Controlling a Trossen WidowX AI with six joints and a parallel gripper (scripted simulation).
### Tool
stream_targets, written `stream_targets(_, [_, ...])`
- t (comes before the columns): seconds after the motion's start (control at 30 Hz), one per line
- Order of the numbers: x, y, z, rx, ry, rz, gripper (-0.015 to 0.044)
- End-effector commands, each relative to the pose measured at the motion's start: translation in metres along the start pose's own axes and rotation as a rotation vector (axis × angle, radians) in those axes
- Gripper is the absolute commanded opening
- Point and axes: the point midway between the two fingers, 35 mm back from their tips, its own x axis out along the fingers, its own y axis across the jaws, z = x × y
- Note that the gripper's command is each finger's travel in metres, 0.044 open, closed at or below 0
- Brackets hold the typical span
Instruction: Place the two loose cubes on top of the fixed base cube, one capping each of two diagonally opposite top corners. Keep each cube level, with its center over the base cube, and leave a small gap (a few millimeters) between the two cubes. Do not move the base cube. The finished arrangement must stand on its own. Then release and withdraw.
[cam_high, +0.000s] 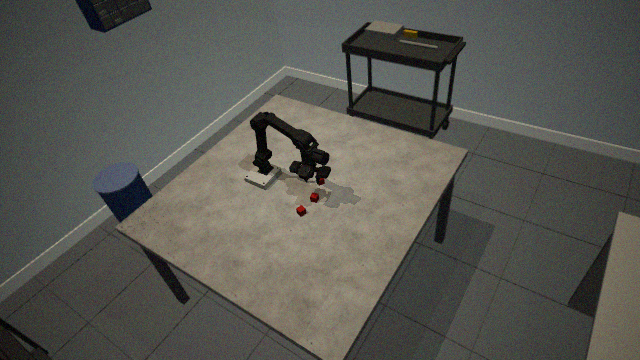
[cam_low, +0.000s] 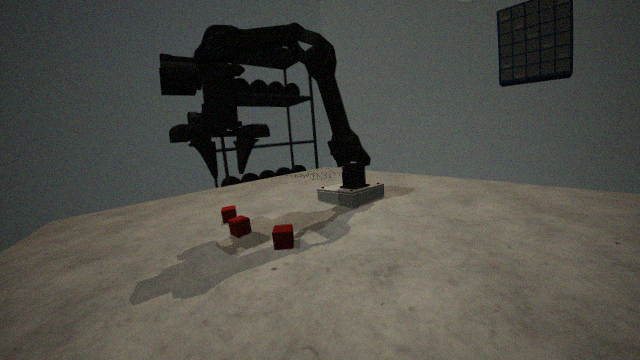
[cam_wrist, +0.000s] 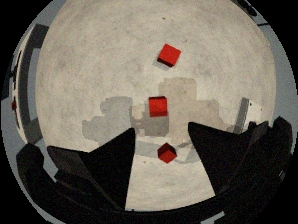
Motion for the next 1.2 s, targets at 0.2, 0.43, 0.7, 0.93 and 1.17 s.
stream_targets(0.2, [0.039,-0.002,-0.003,0.011,0.02,-0.016,0.0265])
stream_targets(0.43, [0.062,-0.004,-0.004,0.011,0.02,-0.016,0.0265])
stream_targets(0.7, [0.077,-0.005,-0.004,0.011,0.02,-0.016,0.0265])
stream_targets(0.93, [0.087,-0.005,-0.004,0.011,0.02,-0.016,0.0265])
stream_targets(1.17, [0.099,-0.005,-0.004,0.011,0.02,-0.016,0.0265])
